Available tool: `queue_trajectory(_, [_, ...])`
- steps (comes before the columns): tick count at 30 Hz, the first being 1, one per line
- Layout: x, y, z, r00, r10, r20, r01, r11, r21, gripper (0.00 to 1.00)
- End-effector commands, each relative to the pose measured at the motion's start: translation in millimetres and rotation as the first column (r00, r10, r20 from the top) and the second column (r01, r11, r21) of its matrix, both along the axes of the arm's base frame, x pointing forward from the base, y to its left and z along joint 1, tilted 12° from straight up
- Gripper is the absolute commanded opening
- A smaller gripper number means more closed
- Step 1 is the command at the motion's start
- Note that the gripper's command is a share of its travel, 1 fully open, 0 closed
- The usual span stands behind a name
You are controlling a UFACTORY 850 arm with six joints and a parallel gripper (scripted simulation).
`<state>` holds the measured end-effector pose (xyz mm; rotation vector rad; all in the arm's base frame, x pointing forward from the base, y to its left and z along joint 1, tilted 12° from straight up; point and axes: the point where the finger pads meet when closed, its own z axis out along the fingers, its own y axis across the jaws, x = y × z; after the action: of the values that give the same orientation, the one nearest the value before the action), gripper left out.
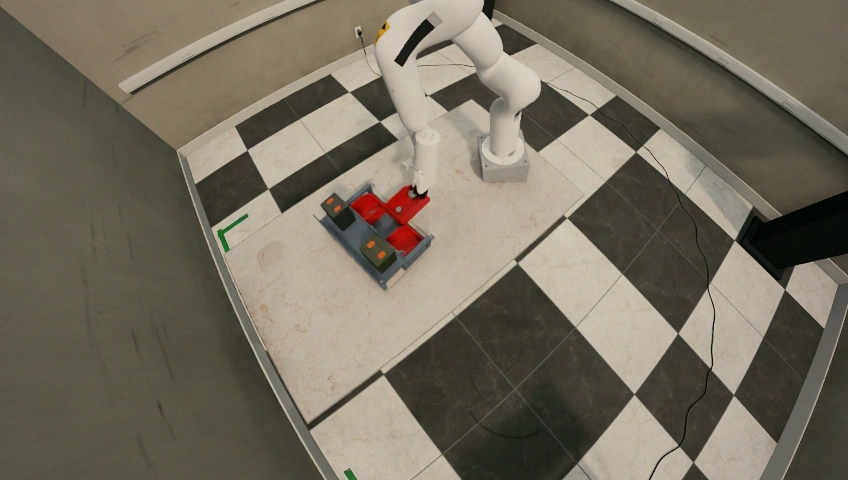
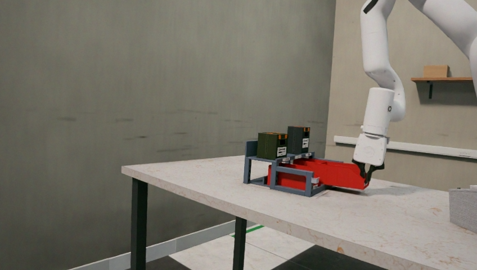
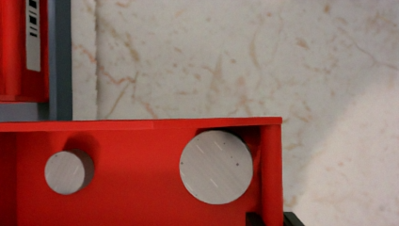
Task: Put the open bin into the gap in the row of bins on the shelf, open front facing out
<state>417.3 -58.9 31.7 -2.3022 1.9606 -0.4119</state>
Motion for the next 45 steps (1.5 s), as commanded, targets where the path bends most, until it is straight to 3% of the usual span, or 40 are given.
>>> queue_trajectory(1, [0.1,0.0,0.2,1.0,0.0,0.0,0.0,1.0,0.0,0.0])
queue_trajectory(8, [-0.1,0.1,0.1,0.998,-0.009,-0.058,0.009,1.0,-0.009,0.0])
queue_trajectory(25, [0.0,0.0,0.2,0.995,-0.015,-0.096,0.014,1.0,-0.015,0.0])
queue_trajectory(45, [9.7,1.7,1.6,0.995,-0.015,-0.096,0.014,1.0,-0.015,0.0])
